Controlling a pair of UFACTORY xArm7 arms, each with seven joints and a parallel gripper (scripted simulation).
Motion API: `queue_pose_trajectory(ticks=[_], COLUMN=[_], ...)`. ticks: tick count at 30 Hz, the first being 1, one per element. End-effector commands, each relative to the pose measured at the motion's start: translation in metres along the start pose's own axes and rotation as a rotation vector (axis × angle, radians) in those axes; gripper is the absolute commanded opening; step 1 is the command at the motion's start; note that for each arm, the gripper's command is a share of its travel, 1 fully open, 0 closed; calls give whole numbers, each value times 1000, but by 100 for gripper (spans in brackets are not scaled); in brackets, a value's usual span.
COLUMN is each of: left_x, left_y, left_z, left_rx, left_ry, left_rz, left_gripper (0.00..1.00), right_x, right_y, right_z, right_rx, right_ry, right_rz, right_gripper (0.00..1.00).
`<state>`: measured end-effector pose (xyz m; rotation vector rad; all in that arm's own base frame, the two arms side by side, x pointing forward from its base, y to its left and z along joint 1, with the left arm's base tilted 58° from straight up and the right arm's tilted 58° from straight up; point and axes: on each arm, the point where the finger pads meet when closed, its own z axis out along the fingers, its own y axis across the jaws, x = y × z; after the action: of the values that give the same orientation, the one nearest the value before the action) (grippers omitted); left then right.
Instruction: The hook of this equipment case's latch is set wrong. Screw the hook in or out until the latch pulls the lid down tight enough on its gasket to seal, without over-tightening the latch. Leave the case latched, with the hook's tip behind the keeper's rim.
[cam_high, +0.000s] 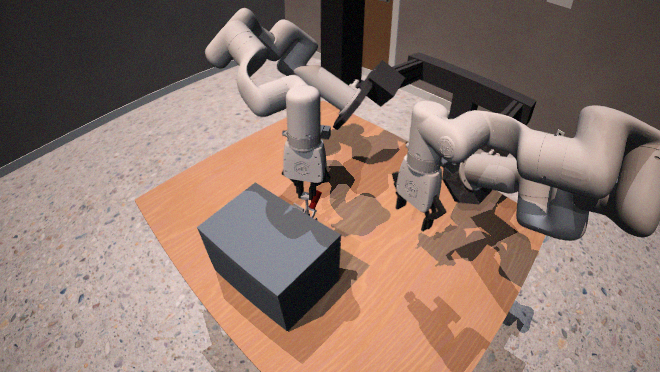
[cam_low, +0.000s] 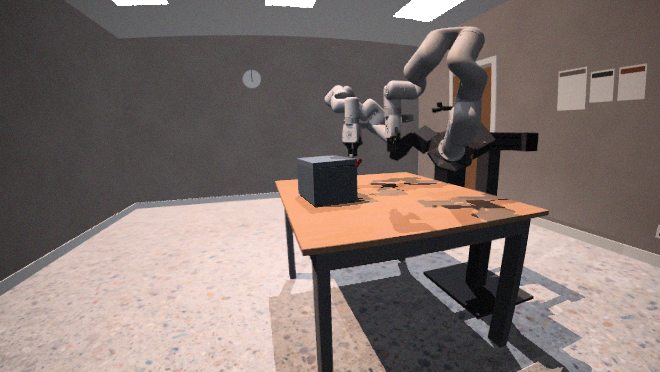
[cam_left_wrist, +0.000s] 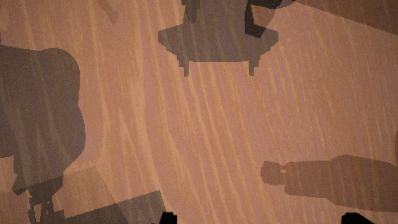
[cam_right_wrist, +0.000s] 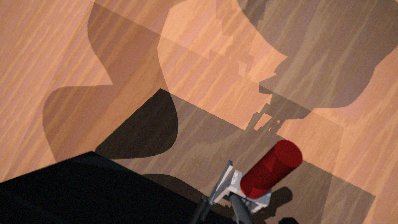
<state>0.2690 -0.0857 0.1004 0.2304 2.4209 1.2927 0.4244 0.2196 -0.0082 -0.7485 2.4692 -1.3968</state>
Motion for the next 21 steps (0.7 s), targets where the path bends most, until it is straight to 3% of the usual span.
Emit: queue_pose_trajectory(ticks=[1, 21], left_x=[-1, -1], left_y=[-1, -1], left_z=[-1, -1], left_rx=[3, 3], left_ry=[-3, -3], left_rz=[0, 0], left_gripper=[100, 100], right_x=[-1, -1], right_y=[1, 1], right_z=[-3, -3], right_rx=[-4, -3], right_ry=[-3, -3], right_rz=[-110, -537], right_gripper=[24, 24])
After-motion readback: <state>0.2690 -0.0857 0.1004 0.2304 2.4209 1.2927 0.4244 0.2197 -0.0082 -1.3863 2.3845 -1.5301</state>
